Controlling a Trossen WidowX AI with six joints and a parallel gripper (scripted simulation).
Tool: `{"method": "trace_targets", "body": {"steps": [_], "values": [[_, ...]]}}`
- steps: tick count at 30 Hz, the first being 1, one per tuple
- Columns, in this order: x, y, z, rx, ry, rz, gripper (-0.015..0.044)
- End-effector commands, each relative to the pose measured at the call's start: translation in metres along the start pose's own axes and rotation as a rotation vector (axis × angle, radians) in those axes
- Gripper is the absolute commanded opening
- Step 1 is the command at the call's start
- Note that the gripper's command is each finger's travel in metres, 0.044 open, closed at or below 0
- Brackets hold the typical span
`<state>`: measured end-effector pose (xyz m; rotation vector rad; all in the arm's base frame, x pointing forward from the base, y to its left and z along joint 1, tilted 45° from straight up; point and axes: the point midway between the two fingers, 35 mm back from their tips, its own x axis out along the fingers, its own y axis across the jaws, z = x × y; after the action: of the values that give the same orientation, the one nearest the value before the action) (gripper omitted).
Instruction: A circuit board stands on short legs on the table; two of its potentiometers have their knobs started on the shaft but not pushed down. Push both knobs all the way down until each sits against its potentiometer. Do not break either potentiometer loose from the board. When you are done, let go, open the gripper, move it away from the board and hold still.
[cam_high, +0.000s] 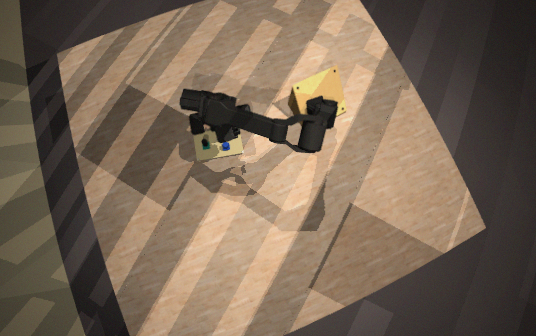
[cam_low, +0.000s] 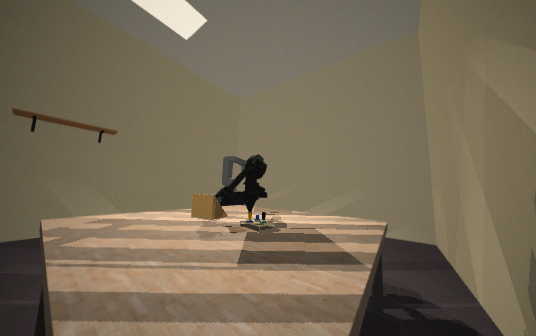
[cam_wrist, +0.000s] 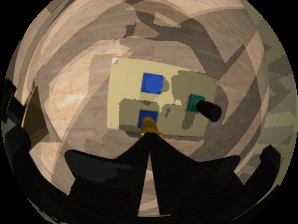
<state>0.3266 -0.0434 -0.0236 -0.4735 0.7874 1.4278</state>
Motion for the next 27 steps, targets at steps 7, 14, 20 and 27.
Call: {"method": "trace_targets", "body": {"steps": [7, 14, 20, 27], "values": [[0.000, -0.002, 0.002, -0.017, -0.010, 0.026, 0.0000], [-0.011, -0.002, 0.002, -0.017, -0.009, 0.026, 0.0000], [-0.020, -0.002, 0.002, -0.017, -0.009, 0.027, 0.0000], [-0.015, -0.002, 0.003, -0.013, -0.013, 0.028, 0.0184]]}}
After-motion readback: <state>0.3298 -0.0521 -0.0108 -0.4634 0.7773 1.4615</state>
